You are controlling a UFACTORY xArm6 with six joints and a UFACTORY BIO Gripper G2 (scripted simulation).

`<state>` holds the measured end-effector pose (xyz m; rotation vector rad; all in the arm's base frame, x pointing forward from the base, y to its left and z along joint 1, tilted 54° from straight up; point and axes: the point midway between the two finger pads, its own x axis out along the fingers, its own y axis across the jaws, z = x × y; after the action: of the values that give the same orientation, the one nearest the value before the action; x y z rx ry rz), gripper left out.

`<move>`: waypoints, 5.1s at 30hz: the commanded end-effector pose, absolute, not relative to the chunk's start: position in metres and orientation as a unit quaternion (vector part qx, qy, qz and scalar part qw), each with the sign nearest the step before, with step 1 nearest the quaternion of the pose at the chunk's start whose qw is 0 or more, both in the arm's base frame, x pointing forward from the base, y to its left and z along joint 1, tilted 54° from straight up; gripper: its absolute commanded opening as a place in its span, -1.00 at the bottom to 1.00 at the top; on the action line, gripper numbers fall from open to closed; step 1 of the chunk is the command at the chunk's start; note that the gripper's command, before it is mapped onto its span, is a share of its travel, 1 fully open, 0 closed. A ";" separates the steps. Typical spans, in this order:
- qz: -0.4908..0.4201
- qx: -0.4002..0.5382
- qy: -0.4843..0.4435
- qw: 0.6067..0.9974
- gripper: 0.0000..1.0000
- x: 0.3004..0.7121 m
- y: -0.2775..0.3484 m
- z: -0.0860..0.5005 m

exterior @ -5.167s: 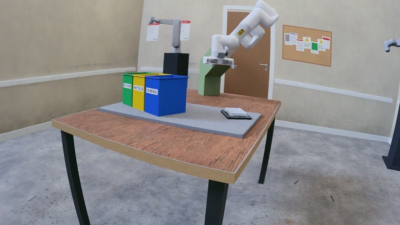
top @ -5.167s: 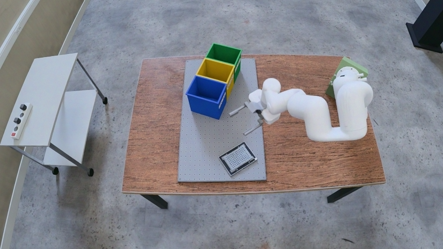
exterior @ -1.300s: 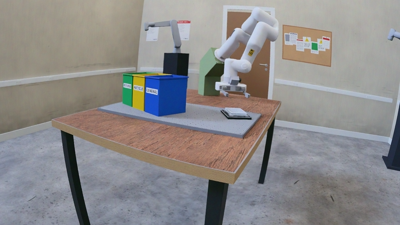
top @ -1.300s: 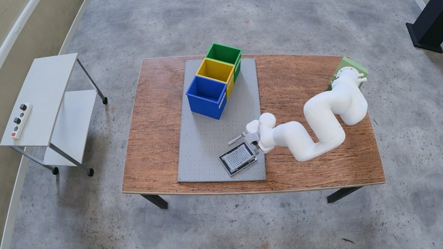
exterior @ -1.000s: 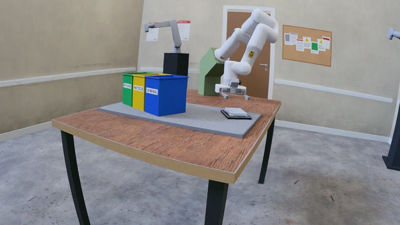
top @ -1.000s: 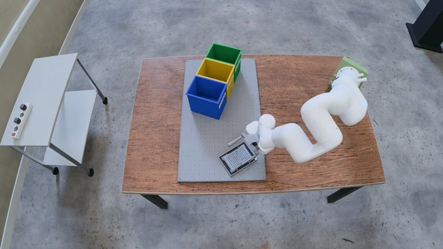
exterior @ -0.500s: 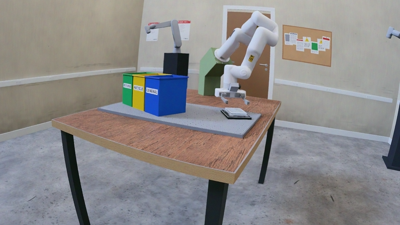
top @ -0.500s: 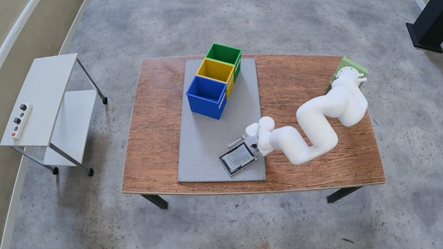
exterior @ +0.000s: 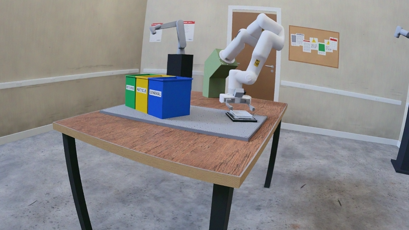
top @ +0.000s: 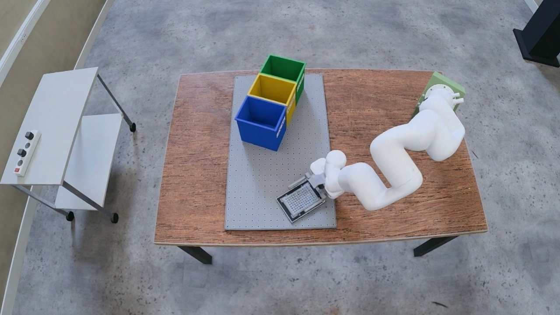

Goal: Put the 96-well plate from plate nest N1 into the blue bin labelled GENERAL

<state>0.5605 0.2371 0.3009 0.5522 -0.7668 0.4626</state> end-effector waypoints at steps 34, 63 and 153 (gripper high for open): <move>0.220 0.263 -0.367 0.864 -0.25 0.569 0.246 0.293; 0.220 0.263 -0.367 0.864 -1.00 0.571 0.249 0.290; 0.220 0.263 -0.367 0.864 -1.00 0.561 0.237 0.302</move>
<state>0.5608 0.2375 0.3007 0.5522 -0.7673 0.4625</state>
